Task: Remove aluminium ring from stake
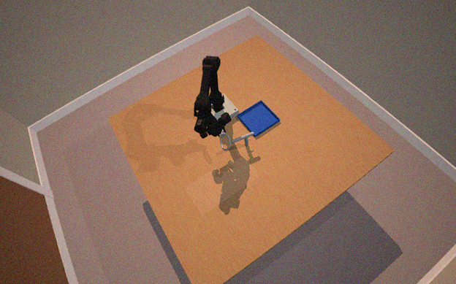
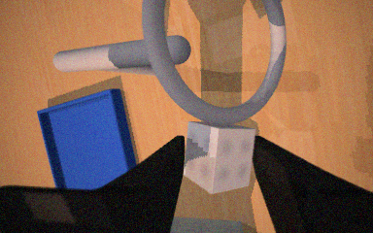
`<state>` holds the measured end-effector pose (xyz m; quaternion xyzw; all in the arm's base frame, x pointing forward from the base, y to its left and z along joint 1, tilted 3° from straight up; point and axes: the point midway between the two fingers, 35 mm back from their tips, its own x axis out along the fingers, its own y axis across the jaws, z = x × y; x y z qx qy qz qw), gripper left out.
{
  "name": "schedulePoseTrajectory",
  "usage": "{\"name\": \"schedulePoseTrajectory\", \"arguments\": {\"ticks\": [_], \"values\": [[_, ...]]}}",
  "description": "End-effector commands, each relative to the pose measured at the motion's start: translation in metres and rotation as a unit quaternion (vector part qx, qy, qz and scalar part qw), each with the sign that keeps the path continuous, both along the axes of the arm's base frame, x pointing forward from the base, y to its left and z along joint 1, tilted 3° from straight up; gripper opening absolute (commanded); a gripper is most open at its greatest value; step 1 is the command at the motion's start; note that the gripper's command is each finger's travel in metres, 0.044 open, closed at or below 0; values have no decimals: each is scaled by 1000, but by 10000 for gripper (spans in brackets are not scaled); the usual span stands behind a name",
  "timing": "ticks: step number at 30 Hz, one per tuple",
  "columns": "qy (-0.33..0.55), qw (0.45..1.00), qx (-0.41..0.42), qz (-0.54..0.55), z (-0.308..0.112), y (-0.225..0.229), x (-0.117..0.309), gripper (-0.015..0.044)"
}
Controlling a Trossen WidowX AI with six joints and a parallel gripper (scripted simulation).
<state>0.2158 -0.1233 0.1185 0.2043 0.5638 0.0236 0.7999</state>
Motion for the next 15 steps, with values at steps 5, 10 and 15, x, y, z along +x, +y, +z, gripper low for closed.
{"name": "schedulePoseTrajectory", "arguments": {"ticks": [5,10,15], "values": [[-5,1000,0,1,16,-1,1,0],[-5,1000,0,1,25,-1,0,0],[-5,1000,0,1,33,-1,-1,0]]}}
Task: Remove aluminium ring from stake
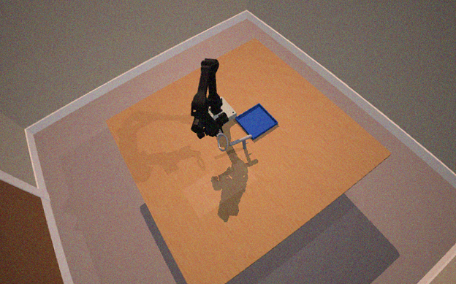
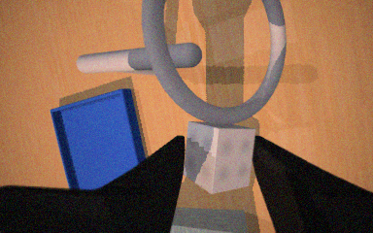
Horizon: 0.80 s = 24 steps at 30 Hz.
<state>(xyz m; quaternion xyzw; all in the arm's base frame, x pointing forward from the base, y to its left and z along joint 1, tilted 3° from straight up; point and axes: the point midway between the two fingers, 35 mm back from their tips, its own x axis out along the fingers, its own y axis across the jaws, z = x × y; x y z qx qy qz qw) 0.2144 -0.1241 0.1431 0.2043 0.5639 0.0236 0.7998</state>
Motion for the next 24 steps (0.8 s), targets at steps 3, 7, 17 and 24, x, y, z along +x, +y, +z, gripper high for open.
{"name": "schedulePoseTrajectory", "arguments": {"ticks": [3,7,17,24], "values": [[-5,1000,0,1,13,0,0,0],[-5,1000,0,1,19,1,-1,0],[-5,1000,-1,1,22,-4,10,0],[-5,1000,-1,1,24,-7,20,0]]}}
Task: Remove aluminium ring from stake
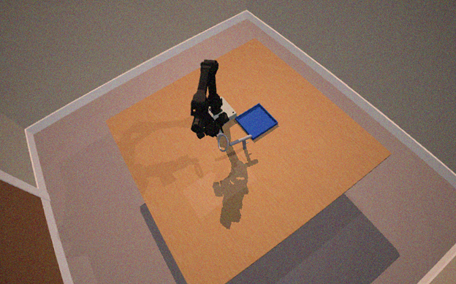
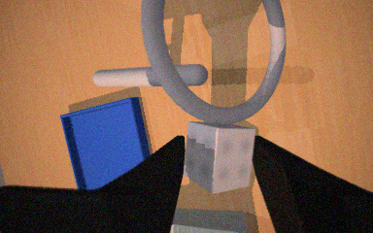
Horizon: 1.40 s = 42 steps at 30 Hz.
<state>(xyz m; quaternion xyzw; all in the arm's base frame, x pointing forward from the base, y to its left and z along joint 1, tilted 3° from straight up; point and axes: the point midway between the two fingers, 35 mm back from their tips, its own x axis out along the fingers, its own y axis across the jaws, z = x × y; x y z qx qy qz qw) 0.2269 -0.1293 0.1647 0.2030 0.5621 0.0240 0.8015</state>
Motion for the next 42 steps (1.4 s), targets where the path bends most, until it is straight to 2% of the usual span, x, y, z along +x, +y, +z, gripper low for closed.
{"name": "schedulePoseTrajectory", "arguments": {"ticks": [1,42], "values": [[-3,1000,0,1,2,-2,9,0],[-6,1000,0,1,5,-16,73,0]]}}
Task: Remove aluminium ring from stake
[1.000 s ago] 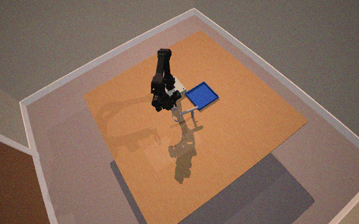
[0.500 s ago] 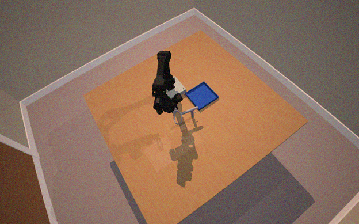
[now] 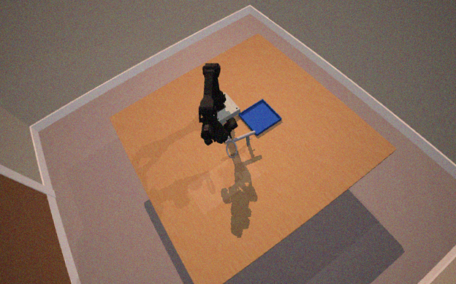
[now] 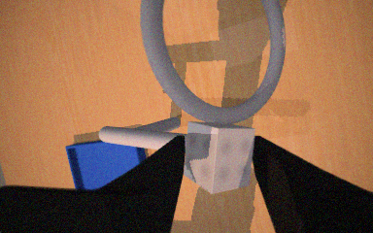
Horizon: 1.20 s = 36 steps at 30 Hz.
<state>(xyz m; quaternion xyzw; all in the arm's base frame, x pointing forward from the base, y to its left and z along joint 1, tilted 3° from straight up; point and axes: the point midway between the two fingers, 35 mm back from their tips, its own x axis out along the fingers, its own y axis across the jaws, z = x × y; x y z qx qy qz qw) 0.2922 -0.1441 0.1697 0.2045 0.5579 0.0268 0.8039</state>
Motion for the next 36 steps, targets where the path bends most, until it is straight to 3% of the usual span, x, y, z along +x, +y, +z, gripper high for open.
{"name": "schedulePoseTrajectory", "arguments": {"ticks": [1,12,36], "values": [[-1,1000,-2,0,0,-2,9,0],[-5,1000,-6,6,0,-2,18,0],[-111,960,-134,218,4,27,4,0]]}}
